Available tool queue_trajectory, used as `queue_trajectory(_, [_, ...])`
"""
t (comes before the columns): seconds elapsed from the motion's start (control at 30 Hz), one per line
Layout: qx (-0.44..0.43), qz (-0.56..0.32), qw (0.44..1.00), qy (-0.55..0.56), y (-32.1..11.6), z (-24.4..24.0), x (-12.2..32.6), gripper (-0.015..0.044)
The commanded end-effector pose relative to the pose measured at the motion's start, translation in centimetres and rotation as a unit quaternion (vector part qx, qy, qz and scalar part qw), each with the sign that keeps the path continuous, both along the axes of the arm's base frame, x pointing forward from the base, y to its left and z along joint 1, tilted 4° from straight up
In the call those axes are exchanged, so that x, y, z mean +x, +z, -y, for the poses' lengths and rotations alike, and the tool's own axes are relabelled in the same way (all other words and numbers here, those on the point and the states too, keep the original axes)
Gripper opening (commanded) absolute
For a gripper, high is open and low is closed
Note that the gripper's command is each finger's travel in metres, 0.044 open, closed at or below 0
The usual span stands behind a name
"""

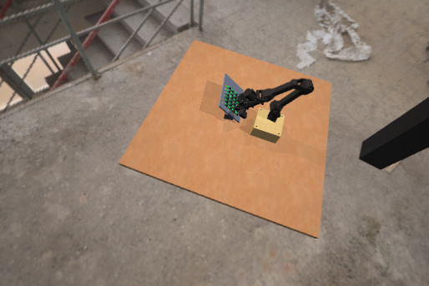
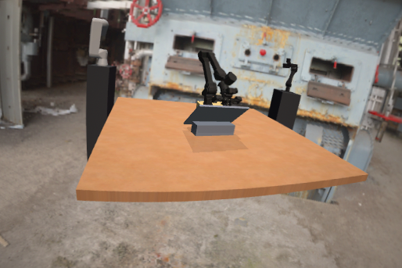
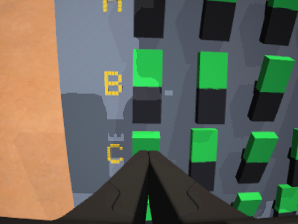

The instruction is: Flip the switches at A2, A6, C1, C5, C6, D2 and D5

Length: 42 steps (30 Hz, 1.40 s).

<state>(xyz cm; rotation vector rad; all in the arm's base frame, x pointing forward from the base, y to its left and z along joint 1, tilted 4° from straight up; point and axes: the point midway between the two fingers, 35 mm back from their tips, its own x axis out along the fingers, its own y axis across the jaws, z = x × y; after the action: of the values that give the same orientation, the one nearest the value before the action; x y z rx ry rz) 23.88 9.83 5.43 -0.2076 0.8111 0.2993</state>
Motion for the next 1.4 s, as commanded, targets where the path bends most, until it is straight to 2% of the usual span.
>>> queue_trajectory(0.0, [-0.001, -0.002, 1.000, 0.002, -0.48, -0.12, 0.30, 0.0000])
queue_trajectory(1.37, [-0.001, -0.002, 1.000, 0.002, -0.96, -0.24, 0.73, 0.0000])
